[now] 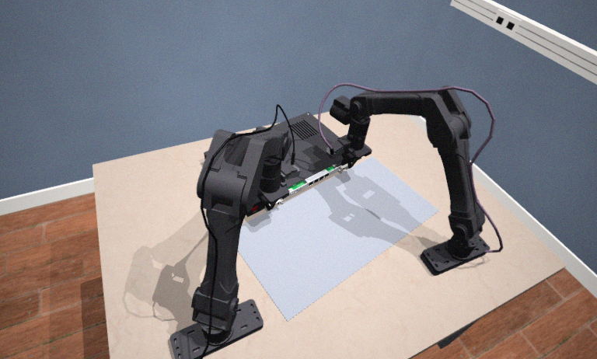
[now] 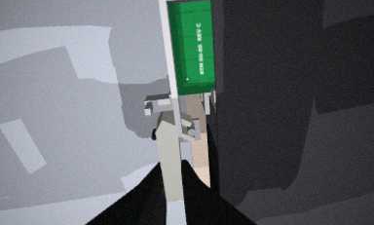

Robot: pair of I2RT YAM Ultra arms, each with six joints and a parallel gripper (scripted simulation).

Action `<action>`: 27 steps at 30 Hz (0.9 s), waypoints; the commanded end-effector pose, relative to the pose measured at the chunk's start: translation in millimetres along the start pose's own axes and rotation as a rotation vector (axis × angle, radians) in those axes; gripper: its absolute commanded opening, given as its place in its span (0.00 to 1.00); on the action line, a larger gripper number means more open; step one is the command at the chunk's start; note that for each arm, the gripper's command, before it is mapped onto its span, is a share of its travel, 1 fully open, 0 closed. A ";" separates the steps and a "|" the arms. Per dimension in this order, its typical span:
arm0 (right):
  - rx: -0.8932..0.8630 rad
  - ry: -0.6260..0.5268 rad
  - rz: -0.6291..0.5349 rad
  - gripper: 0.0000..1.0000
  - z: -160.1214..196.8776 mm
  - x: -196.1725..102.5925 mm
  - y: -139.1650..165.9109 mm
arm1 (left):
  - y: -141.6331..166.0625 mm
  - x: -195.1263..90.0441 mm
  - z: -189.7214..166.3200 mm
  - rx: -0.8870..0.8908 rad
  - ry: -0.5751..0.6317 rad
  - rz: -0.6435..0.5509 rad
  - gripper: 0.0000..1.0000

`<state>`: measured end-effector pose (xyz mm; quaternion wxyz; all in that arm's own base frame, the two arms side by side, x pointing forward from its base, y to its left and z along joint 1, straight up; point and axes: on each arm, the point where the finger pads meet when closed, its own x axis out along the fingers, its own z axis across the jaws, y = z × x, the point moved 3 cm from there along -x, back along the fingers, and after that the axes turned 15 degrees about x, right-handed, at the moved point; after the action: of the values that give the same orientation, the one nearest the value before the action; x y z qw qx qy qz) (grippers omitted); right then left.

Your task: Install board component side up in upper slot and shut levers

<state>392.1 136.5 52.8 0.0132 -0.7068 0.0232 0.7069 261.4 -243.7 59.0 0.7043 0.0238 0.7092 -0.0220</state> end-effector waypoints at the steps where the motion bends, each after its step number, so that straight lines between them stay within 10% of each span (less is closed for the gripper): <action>1: 0.019 0.026 -0.029 0.04 -9.4 -6.4 -3.2 | -2.3 -5.8 16.4 -0.021 -0.046 -0.014 0.03; 27: 0.124 0.049 -0.031 0.04 -8.0 -11.2 -3.8 | -2.8 -6.7 11.2 -0.130 -0.046 -0.010 0.03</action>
<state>391.5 136.5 52.8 0.0466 -0.7045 0.0566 0.7059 261.3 -244.0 59.0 0.7046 -0.0118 0.7094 0.0131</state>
